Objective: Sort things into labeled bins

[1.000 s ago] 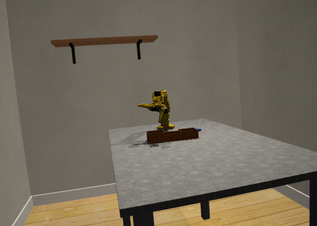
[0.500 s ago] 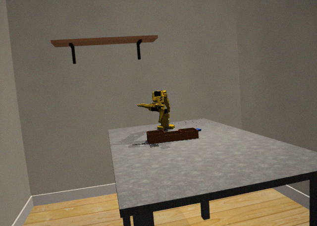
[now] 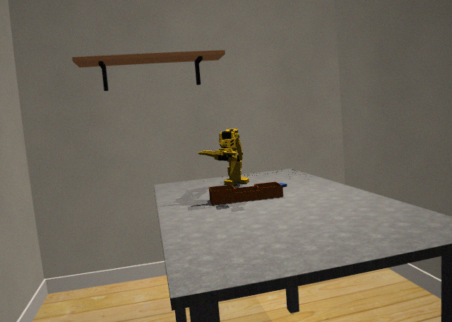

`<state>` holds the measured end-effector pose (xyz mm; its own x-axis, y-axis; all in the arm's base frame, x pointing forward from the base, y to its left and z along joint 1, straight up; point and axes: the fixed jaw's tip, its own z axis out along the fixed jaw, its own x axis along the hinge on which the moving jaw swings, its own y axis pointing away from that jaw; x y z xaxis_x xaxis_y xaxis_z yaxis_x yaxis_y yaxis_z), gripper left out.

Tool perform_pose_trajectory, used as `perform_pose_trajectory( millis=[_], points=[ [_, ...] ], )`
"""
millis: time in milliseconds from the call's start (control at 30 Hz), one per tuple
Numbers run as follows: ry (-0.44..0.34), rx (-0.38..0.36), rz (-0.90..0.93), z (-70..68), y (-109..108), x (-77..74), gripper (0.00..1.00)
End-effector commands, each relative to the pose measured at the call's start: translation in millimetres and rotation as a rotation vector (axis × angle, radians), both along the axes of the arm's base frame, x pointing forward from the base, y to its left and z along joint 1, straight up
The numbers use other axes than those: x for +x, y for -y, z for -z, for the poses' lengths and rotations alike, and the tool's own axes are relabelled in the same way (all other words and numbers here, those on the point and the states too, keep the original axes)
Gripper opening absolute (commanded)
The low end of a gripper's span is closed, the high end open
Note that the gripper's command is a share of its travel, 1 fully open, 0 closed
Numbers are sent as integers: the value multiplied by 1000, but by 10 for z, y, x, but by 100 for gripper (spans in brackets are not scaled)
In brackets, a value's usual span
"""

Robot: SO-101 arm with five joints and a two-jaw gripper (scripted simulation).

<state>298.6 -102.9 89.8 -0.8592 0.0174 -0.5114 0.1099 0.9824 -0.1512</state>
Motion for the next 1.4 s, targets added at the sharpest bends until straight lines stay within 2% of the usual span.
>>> perform_pose_trajectory(
  millis=[0,467,1267,1300,1367],
  points=[
    [103,0,-7,-188,-152,73,100],
    [148,94,-12,-104,-600,63,100],
    [150,99,-12,-98,-627,59,100],
    [167,105,-19,-142,-676,47,100],
    [167,105,-19,-142,-676,47,100]
  ],
)
